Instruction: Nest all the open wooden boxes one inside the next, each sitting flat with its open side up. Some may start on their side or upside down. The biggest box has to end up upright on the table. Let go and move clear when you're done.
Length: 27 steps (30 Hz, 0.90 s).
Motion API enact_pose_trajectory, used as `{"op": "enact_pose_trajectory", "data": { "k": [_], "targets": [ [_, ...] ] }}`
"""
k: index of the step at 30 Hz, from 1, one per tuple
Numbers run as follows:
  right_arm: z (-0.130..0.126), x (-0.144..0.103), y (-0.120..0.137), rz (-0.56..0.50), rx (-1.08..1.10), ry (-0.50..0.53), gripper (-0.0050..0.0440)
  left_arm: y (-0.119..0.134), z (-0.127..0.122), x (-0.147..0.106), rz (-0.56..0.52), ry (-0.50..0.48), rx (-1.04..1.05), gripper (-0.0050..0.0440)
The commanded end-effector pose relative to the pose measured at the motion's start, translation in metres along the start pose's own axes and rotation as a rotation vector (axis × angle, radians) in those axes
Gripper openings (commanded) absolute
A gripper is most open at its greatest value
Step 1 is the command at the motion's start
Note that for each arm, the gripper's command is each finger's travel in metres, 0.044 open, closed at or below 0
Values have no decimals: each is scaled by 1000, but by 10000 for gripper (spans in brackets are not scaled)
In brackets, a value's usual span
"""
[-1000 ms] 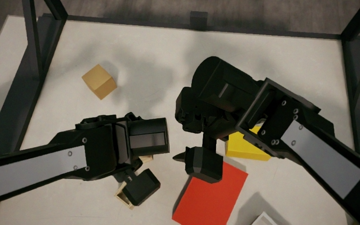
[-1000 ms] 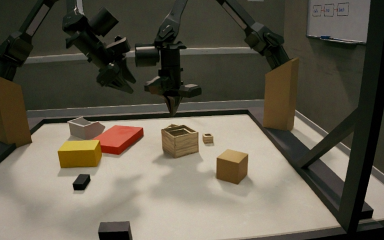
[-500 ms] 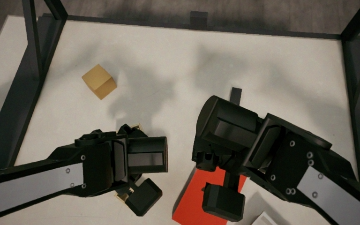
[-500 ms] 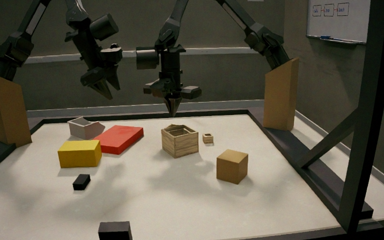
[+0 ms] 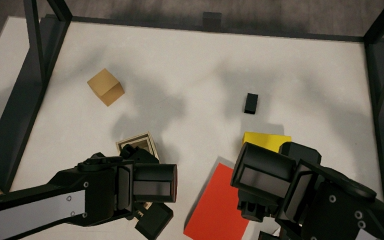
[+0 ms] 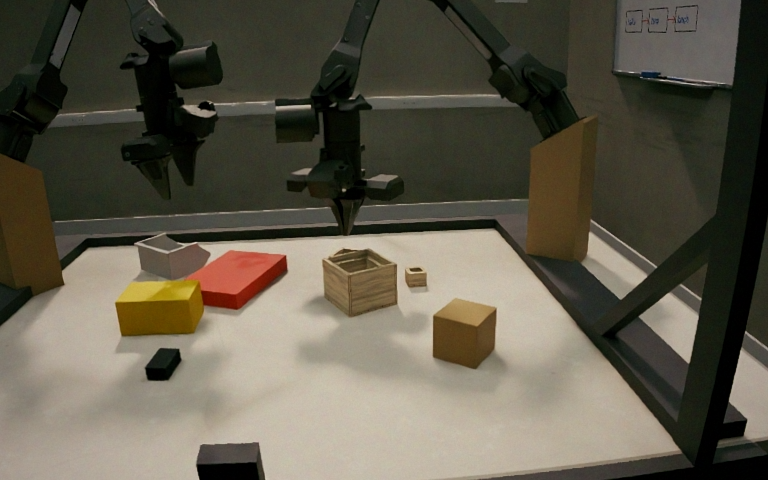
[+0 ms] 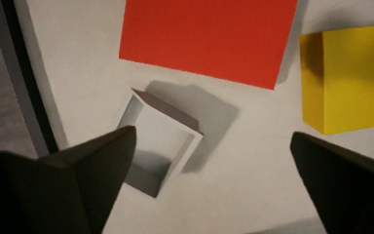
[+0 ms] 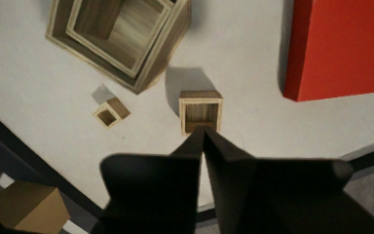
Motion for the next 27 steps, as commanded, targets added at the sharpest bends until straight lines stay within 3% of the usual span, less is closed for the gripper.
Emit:
{"op": "enact_pose_trajectory", "data": {
  "k": [1, 10, 15, 27],
  "targets": [
    [-5, -4, 5, -15, -11, 15, -50, 13, 8, -7, 42, 30, -12, 400],
    [-3, 11, 4, -3, -19, 2, -50, 10, 7, -7, 40, 28, -5, 400],
    [-2, 35, 6, -3, -20, 3, -50, 10, 7, -7, 40, 28, -5, 400],
    [-6, 44, 2, -9, -15, 13, -50, 10, 7, -7, 40, 28, -5, 400]
  ]
}}
Point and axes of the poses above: on each arm, the point midway between the two fingers, 35 mm back from their tips, its own x axis out along the fingers, its own z axis across the jaws, y = z × x, the point moved 10 cm from there along -x, back along the fingers, and after that the axes turned 8 degrees about x, right-handed, at the moved point
